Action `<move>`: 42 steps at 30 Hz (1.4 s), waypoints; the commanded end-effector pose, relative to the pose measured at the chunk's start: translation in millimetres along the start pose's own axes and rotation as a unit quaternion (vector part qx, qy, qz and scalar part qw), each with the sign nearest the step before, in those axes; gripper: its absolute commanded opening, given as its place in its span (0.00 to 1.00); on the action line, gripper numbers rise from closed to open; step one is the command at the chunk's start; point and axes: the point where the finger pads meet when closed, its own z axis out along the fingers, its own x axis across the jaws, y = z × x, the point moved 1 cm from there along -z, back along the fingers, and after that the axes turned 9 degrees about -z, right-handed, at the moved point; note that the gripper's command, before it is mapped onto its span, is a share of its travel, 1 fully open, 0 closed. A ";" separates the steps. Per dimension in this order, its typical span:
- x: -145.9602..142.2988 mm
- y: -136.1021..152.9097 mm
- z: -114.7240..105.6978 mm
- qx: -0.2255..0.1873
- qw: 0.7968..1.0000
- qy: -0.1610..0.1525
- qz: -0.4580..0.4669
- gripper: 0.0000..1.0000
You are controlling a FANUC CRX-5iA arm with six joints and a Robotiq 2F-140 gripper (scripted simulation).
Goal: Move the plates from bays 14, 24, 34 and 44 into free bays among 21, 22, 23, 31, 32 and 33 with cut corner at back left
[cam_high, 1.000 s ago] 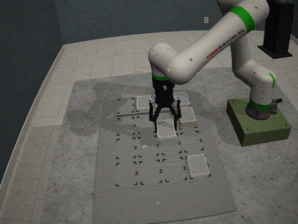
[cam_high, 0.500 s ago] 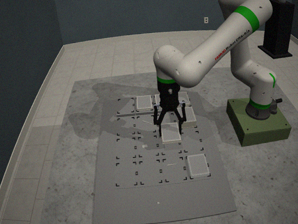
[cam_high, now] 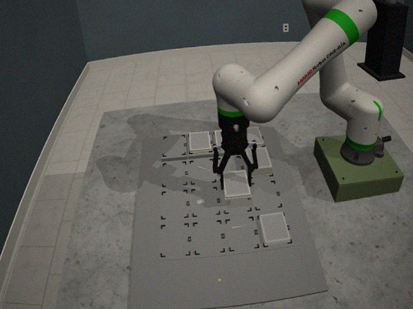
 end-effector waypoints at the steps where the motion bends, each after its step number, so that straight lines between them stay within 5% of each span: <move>1: -0.9 -0.3 3.6 0.000 1.000 -0.001 0.000 0.10; 42: -1.5 -1.1 45.9 0.000 1.000 -0.001 0.000 0.10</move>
